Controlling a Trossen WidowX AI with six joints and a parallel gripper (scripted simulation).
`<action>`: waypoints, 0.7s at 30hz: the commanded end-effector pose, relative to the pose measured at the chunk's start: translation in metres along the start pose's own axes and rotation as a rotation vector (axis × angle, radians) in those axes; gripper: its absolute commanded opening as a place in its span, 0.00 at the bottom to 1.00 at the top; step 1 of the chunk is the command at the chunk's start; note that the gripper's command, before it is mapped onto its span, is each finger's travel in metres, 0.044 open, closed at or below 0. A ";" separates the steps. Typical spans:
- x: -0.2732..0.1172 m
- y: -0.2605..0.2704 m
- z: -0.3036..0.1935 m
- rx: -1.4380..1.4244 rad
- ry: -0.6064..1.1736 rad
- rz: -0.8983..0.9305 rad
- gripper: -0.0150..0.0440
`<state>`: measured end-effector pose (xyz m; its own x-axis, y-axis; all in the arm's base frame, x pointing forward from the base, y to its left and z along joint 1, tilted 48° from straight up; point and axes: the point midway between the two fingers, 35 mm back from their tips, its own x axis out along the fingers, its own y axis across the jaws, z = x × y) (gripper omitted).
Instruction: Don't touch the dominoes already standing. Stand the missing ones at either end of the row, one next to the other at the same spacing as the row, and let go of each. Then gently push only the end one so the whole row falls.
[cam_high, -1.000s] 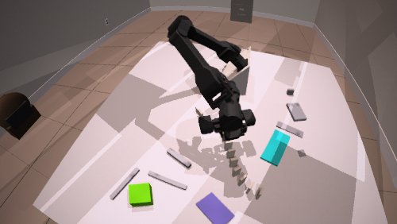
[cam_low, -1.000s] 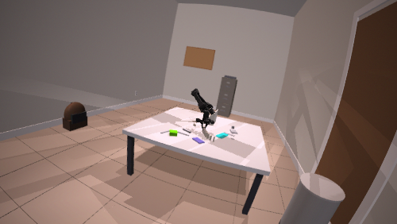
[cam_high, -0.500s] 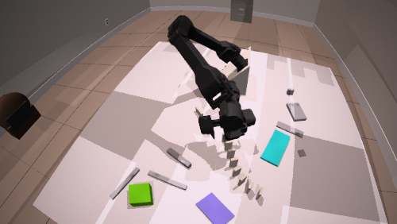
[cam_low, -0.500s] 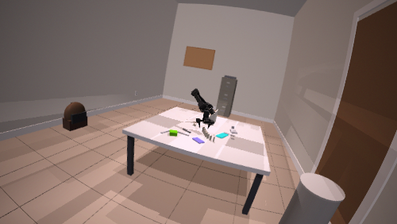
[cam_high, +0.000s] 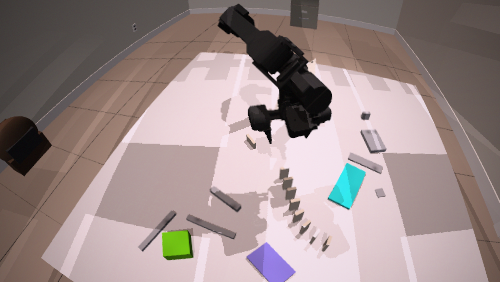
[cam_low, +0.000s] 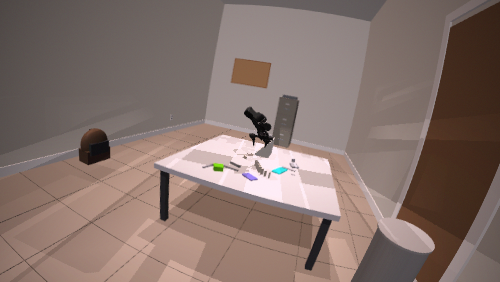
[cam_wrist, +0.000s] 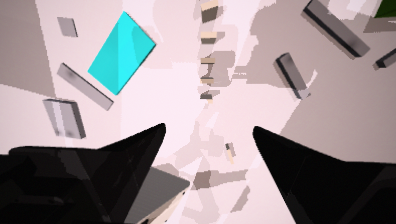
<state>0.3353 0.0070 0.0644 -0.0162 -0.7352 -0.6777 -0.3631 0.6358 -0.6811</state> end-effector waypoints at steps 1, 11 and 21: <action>0.008 -0.012 -0.015 -0.032 0.018 0.011 1.00; 0.062 -0.059 -0.122 -0.284 0.021 0.007 1.00; 0.091 -0.062 -0.145 -0.333 0.027 0.004 1.00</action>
<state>0.2237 -0.1235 0.0937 -0.0341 -0.7403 -0.6714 -0.6404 0.5320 -0.5540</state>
